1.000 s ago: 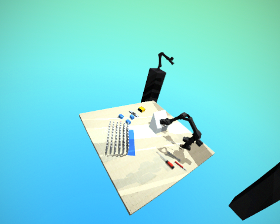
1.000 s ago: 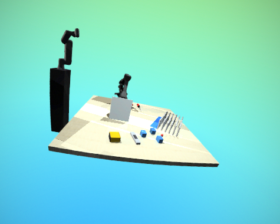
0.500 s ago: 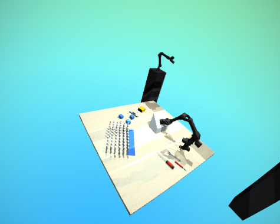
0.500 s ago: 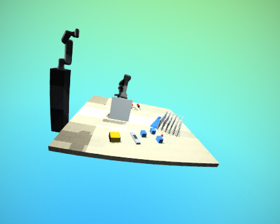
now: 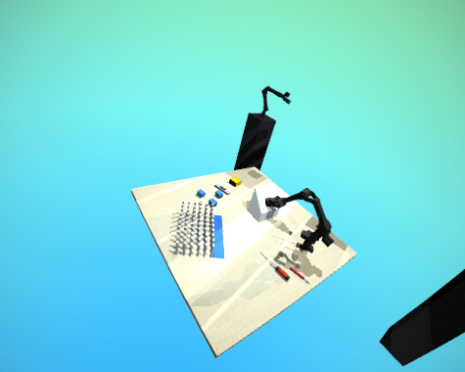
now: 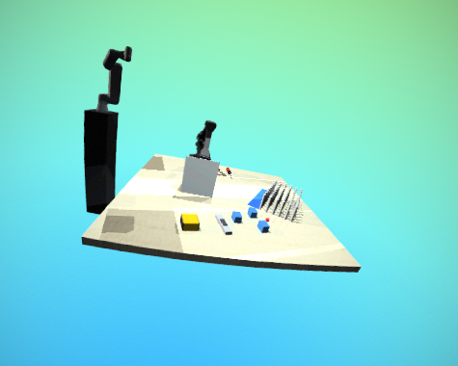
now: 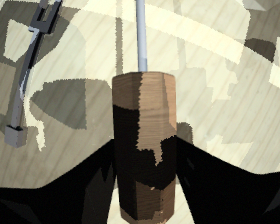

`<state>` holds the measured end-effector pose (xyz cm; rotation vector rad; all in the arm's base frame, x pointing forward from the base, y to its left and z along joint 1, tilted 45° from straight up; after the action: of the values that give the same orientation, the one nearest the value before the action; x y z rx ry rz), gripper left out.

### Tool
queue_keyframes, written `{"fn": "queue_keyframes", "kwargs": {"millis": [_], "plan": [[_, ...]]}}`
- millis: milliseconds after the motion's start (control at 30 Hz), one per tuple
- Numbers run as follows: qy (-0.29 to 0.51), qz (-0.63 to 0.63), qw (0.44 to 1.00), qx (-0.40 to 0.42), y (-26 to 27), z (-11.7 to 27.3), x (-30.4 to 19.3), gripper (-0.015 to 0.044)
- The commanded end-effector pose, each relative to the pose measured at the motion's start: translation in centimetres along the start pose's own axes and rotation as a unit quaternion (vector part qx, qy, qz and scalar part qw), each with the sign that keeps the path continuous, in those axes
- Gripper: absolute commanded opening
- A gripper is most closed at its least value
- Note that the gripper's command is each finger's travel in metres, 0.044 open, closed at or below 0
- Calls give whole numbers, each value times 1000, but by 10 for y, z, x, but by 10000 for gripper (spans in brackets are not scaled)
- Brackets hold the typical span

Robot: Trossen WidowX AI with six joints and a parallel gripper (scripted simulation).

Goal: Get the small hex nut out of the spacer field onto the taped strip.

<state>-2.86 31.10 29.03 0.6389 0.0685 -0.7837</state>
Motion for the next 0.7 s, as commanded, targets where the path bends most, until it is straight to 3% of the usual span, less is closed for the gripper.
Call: {"fn": "queue_keyframes", "kwargs": {"millis": [0, 667], "plan": [[-3, 3, 1000, -4, -2, -7, 1, 0], [-4, 4, 1000, -4, -3, -28, 0, 0]]}}
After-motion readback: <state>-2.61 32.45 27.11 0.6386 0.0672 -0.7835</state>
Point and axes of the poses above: the point midway between the two fingers, 35 mm back from their tips, its own z axis back along the fingers, its own y axis across the jaws, x = y × z, the point moved 5 cm from there along z, back along the fingers, and after that the axes turned 12 degrees about z, right-handed, at the moved point
